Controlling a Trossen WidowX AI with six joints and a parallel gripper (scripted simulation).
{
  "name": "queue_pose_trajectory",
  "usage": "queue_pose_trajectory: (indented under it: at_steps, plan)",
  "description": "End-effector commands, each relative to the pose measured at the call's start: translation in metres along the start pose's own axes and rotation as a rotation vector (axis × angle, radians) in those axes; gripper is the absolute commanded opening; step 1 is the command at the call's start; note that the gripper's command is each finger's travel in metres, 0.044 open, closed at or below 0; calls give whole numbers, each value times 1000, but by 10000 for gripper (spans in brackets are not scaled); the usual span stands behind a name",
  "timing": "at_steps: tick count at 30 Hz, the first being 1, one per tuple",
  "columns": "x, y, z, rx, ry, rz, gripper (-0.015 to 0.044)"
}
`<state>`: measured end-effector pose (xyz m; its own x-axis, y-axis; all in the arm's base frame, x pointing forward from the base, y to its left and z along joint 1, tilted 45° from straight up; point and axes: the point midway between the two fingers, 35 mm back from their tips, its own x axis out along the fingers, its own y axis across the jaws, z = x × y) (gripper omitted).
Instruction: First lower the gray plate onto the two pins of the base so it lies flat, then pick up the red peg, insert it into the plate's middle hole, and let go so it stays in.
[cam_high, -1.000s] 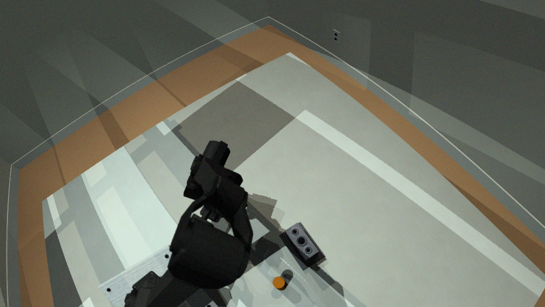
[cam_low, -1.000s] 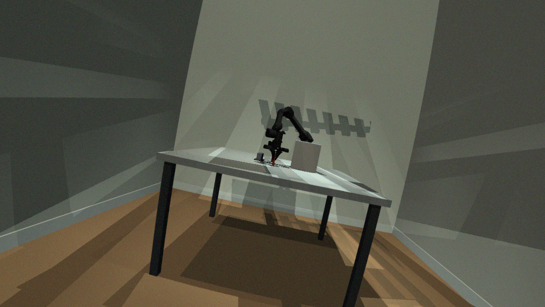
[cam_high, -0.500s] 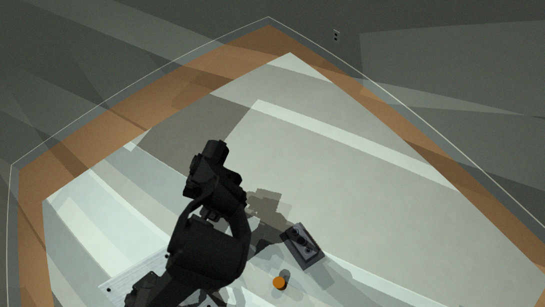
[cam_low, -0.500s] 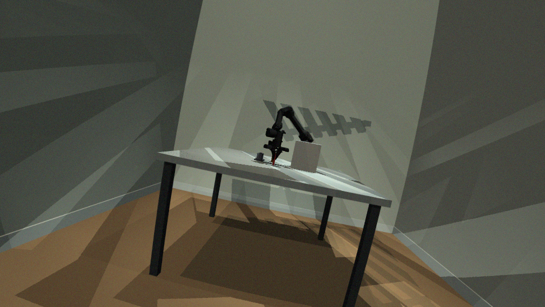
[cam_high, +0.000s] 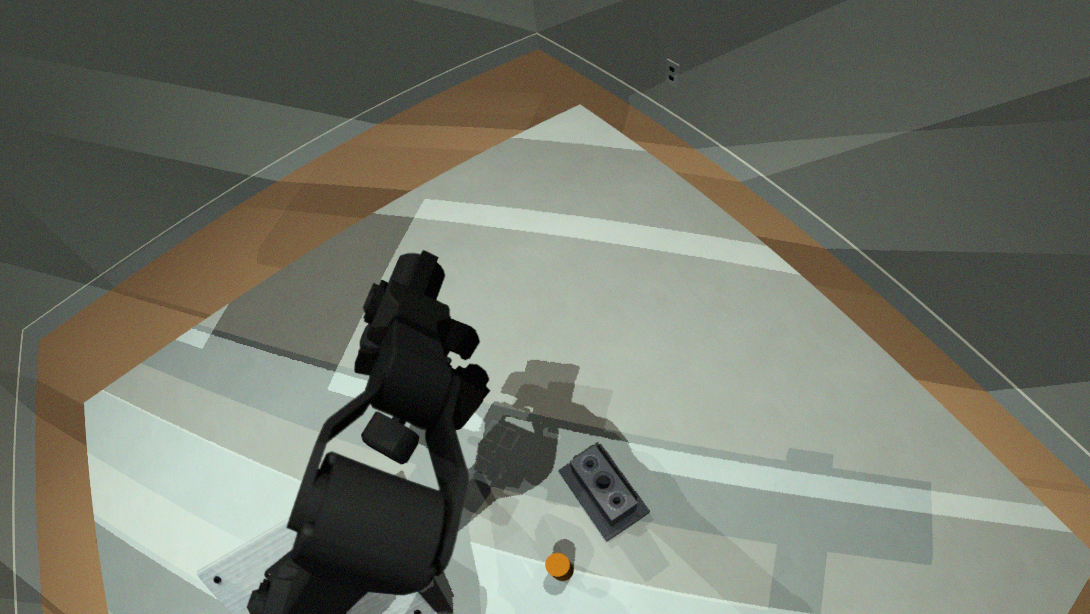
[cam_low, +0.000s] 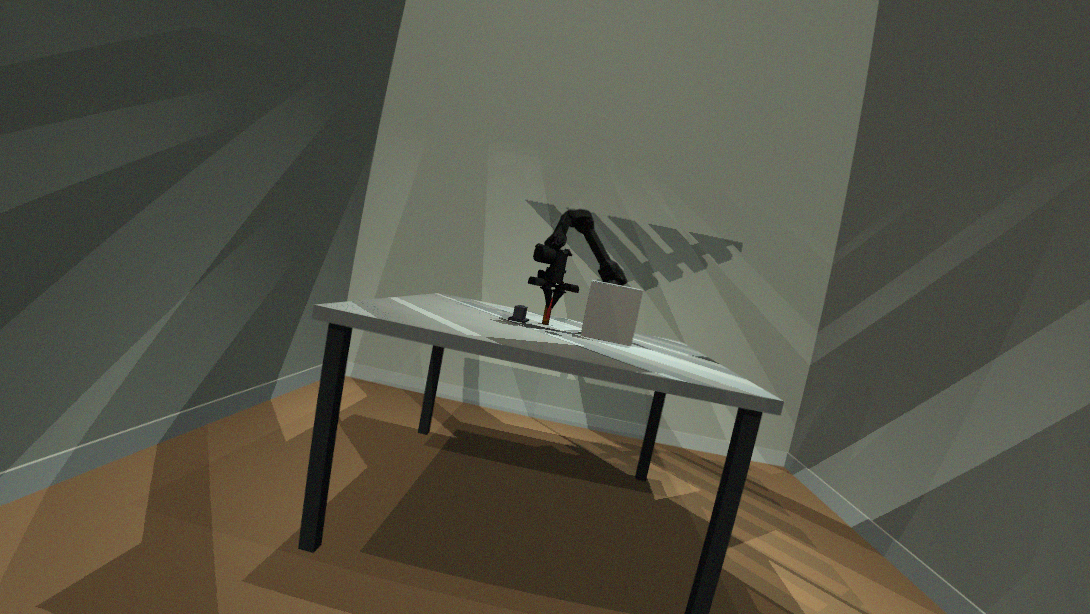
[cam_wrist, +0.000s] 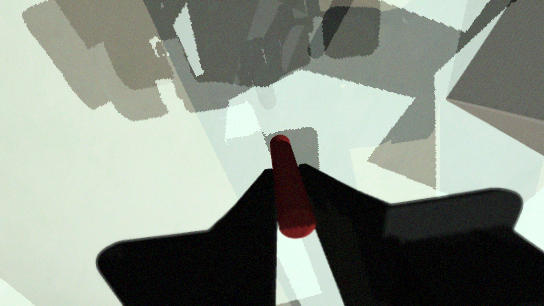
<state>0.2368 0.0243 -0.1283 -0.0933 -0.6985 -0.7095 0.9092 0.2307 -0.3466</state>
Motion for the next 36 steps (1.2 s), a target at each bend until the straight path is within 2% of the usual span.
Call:
queue_pose_trajectory:
  at_steps: [1, 8, 9, 36]
  plan:
    - [-15, 3, -1, 9, 7, 5, 0]
    - [-38, 3, 0, 10, 6, 4, 0]
    - [-25, 1, 0, 0, 0, 0, 0]
    - [-32, 22, 61, -5, 24, 19, 0]
